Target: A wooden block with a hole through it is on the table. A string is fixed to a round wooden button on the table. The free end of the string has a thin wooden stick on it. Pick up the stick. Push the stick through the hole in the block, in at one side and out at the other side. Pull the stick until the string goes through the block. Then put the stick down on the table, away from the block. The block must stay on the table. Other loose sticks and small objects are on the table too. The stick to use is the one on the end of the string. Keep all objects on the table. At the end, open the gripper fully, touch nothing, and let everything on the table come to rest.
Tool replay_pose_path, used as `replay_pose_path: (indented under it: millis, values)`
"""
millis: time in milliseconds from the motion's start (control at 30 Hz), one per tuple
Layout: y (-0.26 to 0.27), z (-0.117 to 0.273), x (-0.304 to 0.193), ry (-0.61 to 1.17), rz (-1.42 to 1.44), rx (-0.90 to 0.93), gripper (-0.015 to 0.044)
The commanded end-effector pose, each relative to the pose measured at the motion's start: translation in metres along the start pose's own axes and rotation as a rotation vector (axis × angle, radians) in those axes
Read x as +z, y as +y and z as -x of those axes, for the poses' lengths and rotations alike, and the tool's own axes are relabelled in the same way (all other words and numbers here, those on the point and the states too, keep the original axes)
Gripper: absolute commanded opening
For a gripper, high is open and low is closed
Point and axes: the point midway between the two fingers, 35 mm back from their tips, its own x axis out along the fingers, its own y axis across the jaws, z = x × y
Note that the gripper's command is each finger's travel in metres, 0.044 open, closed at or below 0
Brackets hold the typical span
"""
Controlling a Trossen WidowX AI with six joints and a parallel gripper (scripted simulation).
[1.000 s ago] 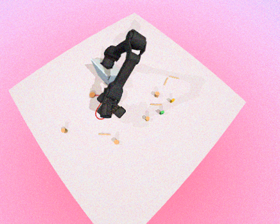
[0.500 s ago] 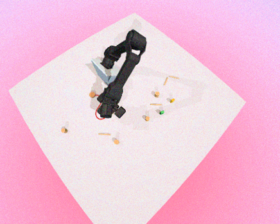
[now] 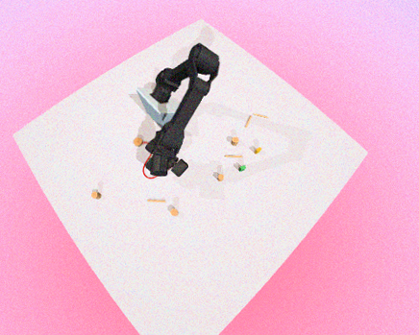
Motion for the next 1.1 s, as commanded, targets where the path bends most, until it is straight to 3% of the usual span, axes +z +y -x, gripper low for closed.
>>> replay_pose_path:
  millis: [0, 1067]
  values:
    - [-0.001, 0.0, -0.001, -0.003, -0.005, -0.001, 0.0]
    - [-0.001, 0.0, -0.039, 0.001, -0.007, -0.011, 0.0]
